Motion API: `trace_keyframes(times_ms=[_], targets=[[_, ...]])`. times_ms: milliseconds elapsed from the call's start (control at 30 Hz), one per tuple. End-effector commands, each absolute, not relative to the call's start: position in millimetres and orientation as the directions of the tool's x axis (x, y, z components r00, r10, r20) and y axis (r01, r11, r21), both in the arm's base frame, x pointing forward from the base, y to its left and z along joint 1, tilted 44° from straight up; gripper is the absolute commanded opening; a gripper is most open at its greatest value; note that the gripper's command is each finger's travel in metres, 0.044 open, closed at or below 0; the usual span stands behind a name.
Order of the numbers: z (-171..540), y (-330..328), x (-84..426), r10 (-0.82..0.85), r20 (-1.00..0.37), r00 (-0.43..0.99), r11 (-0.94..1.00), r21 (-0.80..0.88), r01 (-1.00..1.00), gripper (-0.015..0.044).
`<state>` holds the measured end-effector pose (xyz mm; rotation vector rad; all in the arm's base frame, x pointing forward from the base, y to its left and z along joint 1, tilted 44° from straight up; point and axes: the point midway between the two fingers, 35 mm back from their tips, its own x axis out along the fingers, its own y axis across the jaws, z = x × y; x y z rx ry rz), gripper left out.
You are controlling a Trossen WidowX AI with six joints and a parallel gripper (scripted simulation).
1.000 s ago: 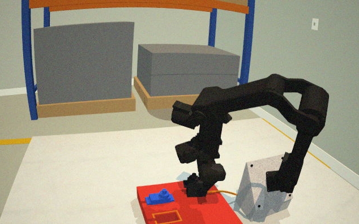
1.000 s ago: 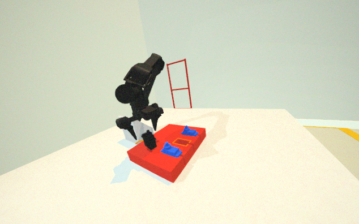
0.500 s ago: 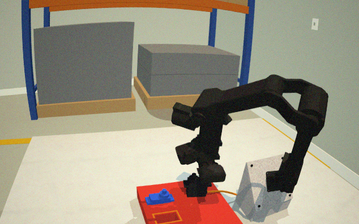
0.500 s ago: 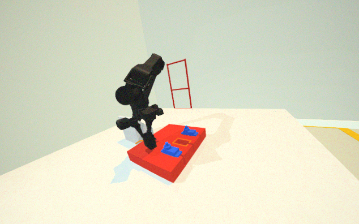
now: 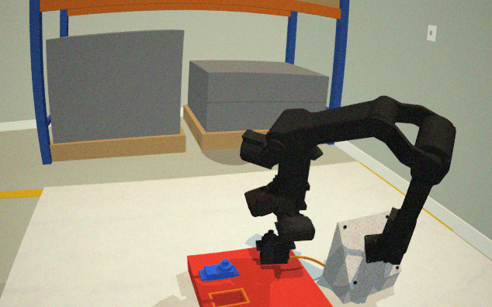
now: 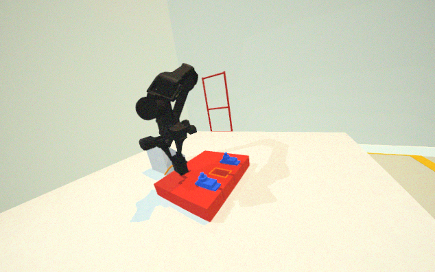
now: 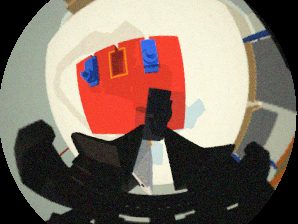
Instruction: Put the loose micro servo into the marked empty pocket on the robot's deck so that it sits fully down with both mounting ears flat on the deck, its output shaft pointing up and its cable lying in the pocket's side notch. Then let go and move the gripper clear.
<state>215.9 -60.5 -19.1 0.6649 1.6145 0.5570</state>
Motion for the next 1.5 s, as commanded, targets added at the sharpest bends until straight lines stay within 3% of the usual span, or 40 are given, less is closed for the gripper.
trace_keyframes(times_ms=[0, 367, 767, 1467], targets=[[-12, -65, 216, 0.687, -0.722, -0.085, 0.727, 0.680, 0.095, 0.0000], [-11, -64, 217, 0.687, -0.722, -0.085, 0.727, 0.680, 0.095, 0.0000], [-14, -63, 256, 0.687, -0.722, -0.083, 0.727, 0.681, 0.093, 0.0000], [35, -12, 246, 0.689, -0.719, -0.084, 0.724, 0.683, 0.094, 0.0000]])
